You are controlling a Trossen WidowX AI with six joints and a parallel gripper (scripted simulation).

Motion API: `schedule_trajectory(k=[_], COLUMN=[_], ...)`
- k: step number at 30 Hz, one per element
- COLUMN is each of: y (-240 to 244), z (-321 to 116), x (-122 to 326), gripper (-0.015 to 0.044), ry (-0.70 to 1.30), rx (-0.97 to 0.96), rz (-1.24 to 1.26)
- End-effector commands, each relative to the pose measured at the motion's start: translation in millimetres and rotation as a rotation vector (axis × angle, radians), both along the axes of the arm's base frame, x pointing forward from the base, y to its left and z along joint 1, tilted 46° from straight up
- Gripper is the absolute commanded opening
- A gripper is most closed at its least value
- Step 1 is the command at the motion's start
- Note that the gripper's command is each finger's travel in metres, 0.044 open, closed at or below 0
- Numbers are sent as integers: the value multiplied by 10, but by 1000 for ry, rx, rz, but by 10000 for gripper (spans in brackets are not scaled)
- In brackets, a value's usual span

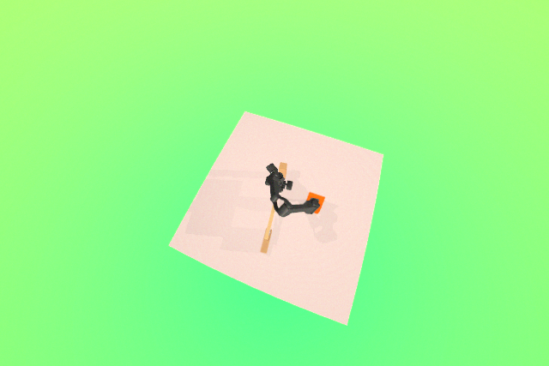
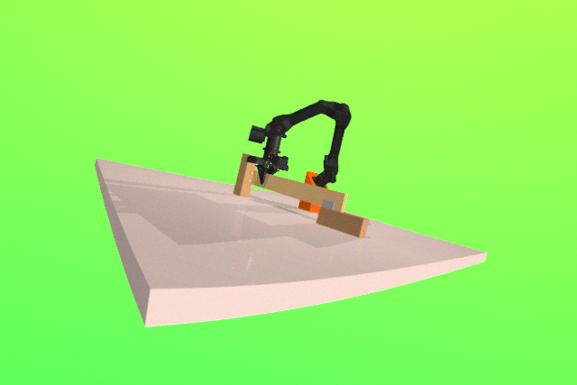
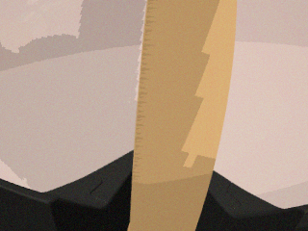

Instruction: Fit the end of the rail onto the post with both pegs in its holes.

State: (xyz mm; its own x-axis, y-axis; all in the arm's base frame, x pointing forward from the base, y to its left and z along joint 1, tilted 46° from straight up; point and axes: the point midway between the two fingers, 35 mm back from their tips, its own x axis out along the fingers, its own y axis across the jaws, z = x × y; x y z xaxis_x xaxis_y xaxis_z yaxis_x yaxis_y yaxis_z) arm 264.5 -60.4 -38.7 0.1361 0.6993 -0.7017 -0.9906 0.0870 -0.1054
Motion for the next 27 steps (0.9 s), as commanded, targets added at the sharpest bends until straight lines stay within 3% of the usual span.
schedule_trajectory(k=[1,27], y=[-43,-96], z=[-15,-71], x=[9,10], gripper=[0,0], ry=[-2,-3], rx=[-4,-5], rz=[-5,-5])
